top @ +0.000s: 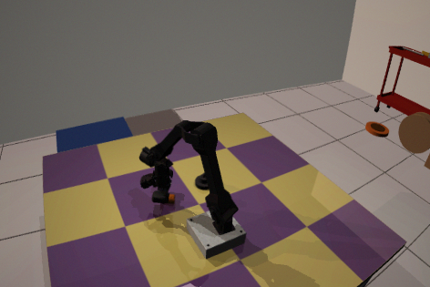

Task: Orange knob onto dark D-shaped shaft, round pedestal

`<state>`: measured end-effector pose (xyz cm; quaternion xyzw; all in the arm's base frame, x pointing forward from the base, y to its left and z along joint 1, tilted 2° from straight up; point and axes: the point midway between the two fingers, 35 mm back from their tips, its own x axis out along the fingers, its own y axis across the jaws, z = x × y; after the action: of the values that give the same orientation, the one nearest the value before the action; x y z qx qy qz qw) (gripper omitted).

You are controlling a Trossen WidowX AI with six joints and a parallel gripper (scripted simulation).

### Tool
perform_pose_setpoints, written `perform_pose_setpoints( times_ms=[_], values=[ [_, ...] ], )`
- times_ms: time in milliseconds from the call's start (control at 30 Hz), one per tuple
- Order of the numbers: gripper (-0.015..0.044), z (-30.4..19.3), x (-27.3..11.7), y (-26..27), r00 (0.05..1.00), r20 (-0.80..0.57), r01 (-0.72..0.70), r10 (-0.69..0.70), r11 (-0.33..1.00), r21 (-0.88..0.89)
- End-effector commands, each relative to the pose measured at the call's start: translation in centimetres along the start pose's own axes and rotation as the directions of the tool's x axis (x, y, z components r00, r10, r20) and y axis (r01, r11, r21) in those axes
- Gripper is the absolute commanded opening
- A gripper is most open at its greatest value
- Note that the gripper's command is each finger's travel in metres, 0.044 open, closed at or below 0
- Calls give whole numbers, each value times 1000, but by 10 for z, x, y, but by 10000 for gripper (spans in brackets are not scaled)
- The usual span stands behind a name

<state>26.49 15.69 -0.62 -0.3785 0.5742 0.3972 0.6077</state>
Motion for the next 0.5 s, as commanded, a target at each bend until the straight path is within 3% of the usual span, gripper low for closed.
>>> perform_pose_setpoints(
  times_ms=[0,467],
  values=[
    [179,-2,-3,0,999,53,-2,2,1000,-2],
    [179,-14,-10,-1,964,267,-1,1,1000,-2]
  ],
)
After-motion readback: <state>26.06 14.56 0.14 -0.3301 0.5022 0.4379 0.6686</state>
